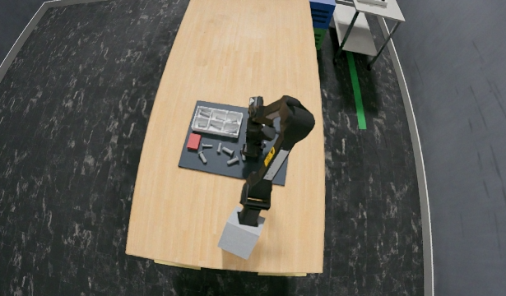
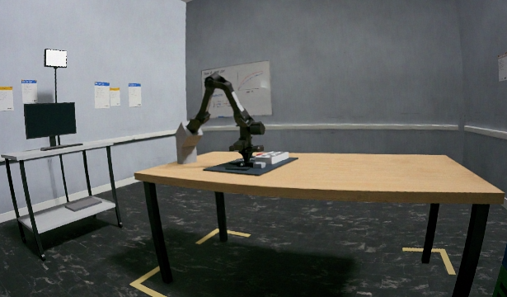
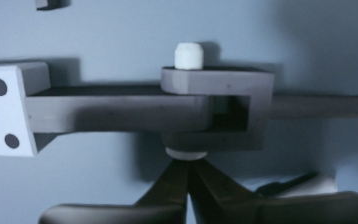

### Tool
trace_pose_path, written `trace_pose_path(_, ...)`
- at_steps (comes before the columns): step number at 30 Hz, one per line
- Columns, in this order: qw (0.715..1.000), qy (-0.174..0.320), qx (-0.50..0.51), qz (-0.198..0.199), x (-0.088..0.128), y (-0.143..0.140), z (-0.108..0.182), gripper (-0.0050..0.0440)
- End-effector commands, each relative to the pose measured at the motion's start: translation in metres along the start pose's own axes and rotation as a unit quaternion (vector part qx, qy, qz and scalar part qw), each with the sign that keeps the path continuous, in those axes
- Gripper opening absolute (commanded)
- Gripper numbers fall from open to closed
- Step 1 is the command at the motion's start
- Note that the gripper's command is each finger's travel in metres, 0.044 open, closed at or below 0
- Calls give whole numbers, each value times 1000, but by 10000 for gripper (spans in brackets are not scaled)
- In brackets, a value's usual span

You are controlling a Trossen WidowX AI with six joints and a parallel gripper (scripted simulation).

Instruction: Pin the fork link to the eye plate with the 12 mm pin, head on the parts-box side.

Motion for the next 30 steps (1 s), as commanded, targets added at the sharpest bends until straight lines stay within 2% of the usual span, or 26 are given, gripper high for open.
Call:
trace_pose_path(1,1000,-1,-3,-6,2,4,0,-50)
trace_pose_path(30,1000,-1,-4,-11,6,5,-6,-50)
Point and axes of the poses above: the point midway between the two fingers, 35 mm back from their tips, its own x axis back along the fingers, its own y axis across the jaws, z = x × y, the point moved 1 cm from there along x, back along the fingers, and after that the axes turned 6 degrees about x, right-handed, at the moved point
